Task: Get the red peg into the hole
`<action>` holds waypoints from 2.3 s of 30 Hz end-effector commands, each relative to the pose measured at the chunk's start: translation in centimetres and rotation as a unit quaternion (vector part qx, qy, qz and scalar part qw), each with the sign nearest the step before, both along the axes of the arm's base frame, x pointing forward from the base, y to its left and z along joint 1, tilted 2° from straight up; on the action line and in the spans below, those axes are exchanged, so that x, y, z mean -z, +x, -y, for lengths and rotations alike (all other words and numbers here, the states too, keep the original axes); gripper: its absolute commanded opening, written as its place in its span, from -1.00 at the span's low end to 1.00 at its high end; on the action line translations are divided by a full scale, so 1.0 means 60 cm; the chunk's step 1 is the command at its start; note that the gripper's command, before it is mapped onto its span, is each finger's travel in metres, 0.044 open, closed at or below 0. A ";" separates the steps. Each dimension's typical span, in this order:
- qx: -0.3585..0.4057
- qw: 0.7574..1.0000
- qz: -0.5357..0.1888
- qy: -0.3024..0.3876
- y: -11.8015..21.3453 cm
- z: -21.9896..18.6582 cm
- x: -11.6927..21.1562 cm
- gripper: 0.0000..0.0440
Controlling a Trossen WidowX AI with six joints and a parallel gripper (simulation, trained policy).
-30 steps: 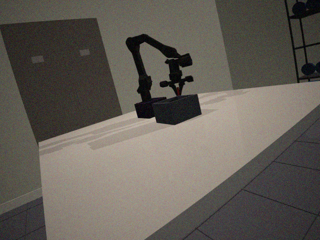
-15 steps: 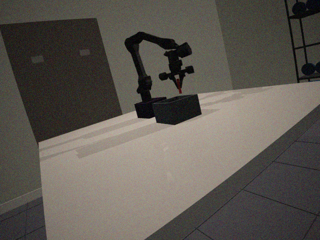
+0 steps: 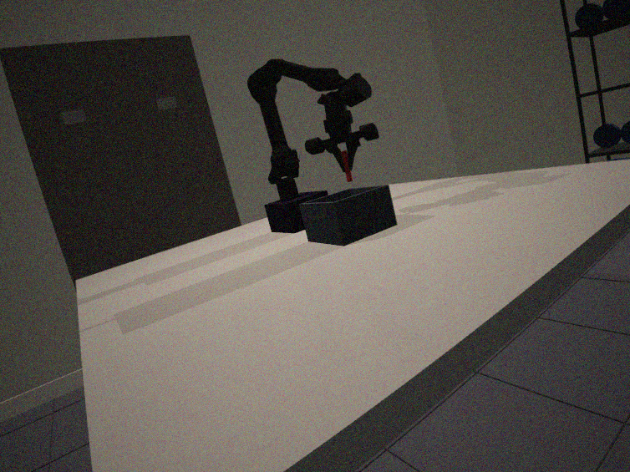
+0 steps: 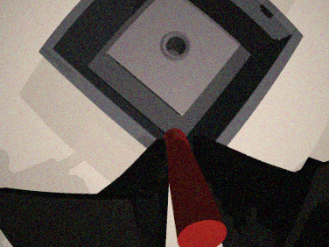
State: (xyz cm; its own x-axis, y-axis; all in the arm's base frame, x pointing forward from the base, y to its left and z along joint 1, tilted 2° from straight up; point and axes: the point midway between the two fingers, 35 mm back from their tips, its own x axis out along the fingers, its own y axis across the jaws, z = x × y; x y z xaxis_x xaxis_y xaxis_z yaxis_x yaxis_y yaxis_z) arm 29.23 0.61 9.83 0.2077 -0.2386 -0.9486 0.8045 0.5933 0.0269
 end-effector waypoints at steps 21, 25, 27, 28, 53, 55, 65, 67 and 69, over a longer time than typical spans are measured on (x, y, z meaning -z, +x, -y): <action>0.056 0.998 -0.002 0.033 0.062 0.111 0.046 -0.99; 0.058 0.998 -0.011 0.039 0.065 0.117 0.067 -0.99; 0.056 0.997 -0.017 0.041 0.066 0.119 0.078 -0.91; 0.055 0.997 -0.020 0.041 0.066 0.120 0.084 -0.83; 0.020 1.000 -0.010 0.008 0.152 0.187 0.090 1.00; 0.022 1.000 -0.002 0.003 0.159 0.196 0.085 1.00; 0.033 0.999 0.030 -0.018 0.188 0.233 0.065 1.00; 0.033 0.999 0.030 -0.018 0.188 0.233 0.065 1.00; 0.033 0.999 0.031 -0.018 0.188 0.233 0.065 1.00</action>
State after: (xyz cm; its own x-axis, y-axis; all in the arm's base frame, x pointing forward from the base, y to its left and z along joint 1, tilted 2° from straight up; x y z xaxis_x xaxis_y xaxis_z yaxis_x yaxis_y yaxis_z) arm 35.86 -9.54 4.25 0.0692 -0.1826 -0.9808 0.7841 0.6177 -0.0597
